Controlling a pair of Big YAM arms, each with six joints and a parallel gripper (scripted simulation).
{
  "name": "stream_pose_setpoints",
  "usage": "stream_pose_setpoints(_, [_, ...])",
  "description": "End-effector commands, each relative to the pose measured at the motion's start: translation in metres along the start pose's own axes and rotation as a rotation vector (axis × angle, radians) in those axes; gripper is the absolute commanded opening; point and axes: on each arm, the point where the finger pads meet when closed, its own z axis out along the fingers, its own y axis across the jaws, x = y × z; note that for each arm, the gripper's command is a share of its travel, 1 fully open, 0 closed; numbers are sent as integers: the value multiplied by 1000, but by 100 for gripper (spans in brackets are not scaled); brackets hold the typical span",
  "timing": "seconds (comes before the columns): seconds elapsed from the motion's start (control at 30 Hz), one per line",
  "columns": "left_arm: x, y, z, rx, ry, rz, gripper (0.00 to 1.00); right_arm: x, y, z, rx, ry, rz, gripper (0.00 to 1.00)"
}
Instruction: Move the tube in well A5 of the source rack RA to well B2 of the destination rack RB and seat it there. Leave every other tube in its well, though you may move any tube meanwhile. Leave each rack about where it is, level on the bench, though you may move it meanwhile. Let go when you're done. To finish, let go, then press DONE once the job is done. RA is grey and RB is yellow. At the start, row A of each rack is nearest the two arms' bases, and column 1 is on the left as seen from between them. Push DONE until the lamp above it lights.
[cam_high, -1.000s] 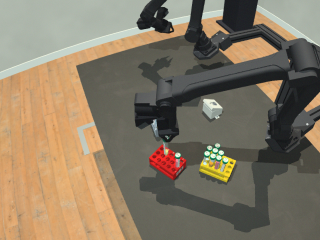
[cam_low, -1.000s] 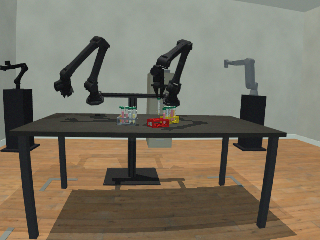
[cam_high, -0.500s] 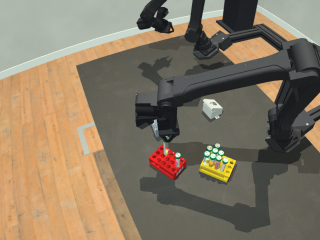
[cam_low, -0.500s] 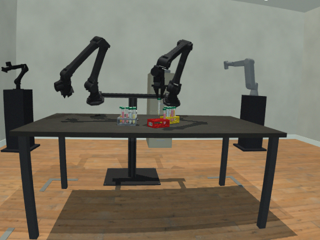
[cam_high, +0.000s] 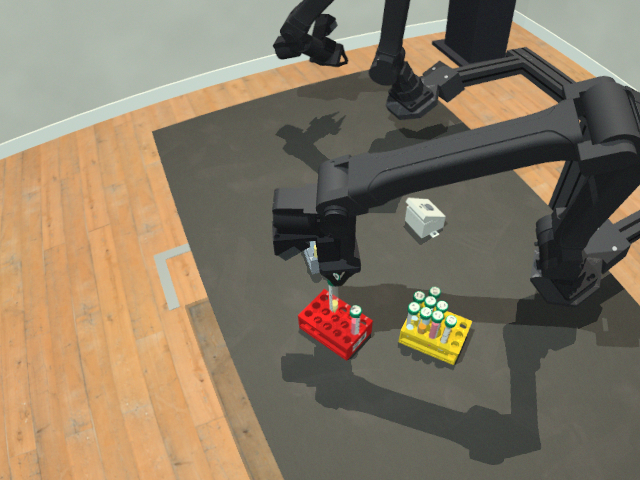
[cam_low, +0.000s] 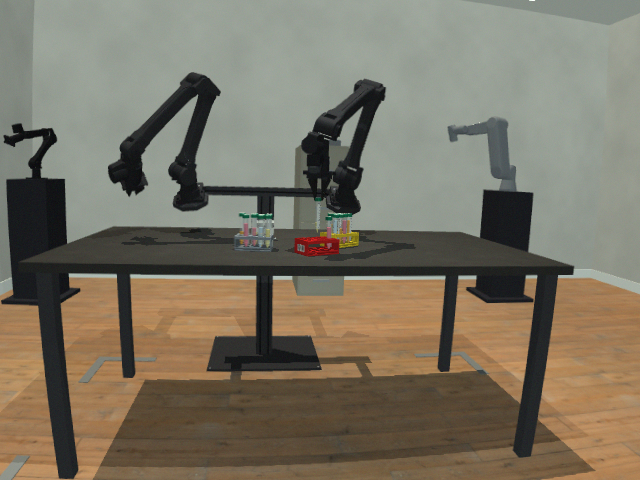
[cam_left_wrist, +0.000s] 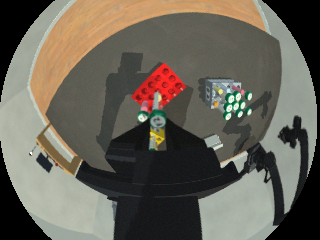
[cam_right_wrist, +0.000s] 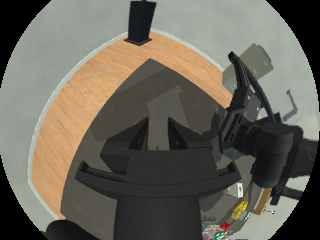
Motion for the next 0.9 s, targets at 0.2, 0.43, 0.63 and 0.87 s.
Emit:
stream_pose_setpoints(0.2, [1, 3, 11, -2, 7, -3, 0, -2, 7, -5, -15, 3, 10, 30])
stream_pose_setpoints(0.43, [2, 3, 12, -3, 8, -4, 0, -2, 7, -5, -15, 3, 10, 30])
stream_pose_setpoints(0.63, [1, 4, 12, -2, 2, -5, 0, -2, 7, -5, -15, 3, 10, 30])
stream_pose_setpoints(0.87, [3, 3, 17, -3, 7, -3, 0, -2, 7, -5, -15, 3, 10, 30])
